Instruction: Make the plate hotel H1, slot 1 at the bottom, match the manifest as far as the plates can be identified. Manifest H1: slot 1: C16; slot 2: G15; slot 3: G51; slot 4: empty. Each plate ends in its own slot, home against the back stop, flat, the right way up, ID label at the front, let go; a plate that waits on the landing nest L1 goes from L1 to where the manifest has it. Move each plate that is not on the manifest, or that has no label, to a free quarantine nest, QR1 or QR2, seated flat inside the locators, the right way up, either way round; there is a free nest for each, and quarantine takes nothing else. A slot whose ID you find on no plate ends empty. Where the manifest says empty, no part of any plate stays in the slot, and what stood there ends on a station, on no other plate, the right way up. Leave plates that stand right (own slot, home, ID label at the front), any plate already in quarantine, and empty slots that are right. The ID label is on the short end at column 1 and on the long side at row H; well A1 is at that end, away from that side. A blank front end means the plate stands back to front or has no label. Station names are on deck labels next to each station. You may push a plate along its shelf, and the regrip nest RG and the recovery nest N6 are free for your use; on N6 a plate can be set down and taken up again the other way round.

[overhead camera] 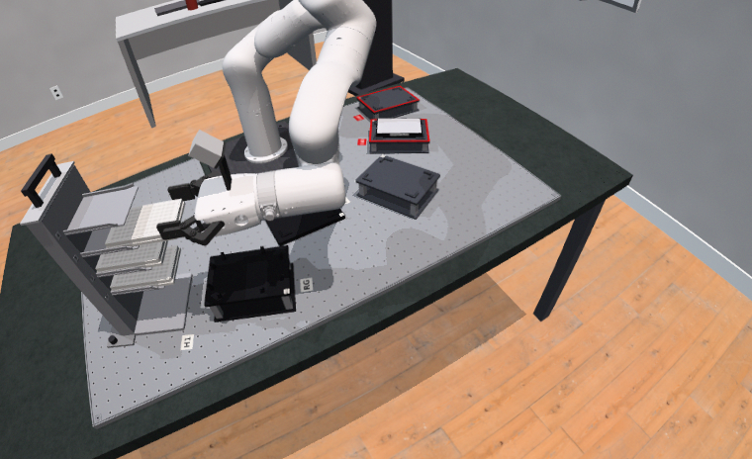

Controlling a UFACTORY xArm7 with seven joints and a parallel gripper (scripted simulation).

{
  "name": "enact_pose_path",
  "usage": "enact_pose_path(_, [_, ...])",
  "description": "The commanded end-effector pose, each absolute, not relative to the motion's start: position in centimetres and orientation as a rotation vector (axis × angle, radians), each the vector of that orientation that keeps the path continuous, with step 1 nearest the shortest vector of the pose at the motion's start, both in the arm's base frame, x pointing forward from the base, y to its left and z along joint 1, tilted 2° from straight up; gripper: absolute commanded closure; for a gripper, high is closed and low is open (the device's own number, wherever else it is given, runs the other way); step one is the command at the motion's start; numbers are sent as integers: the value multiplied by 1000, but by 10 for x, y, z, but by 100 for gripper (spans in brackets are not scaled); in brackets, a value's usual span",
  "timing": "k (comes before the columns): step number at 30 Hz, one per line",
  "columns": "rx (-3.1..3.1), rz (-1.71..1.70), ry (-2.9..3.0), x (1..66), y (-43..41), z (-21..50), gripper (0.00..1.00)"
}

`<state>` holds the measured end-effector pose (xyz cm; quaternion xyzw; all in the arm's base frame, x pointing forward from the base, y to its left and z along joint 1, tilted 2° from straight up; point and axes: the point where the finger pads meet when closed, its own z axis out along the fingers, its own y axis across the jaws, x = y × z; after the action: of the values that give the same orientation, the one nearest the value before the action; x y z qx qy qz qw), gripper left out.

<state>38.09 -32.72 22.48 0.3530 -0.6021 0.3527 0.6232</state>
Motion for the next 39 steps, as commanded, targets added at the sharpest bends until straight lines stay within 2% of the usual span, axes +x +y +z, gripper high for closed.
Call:
enact_pose_path(1, [808,812,-1385,385,-321,226,100])
enact_pose_path(39, [808,812,-1386,412,-275,225,100])
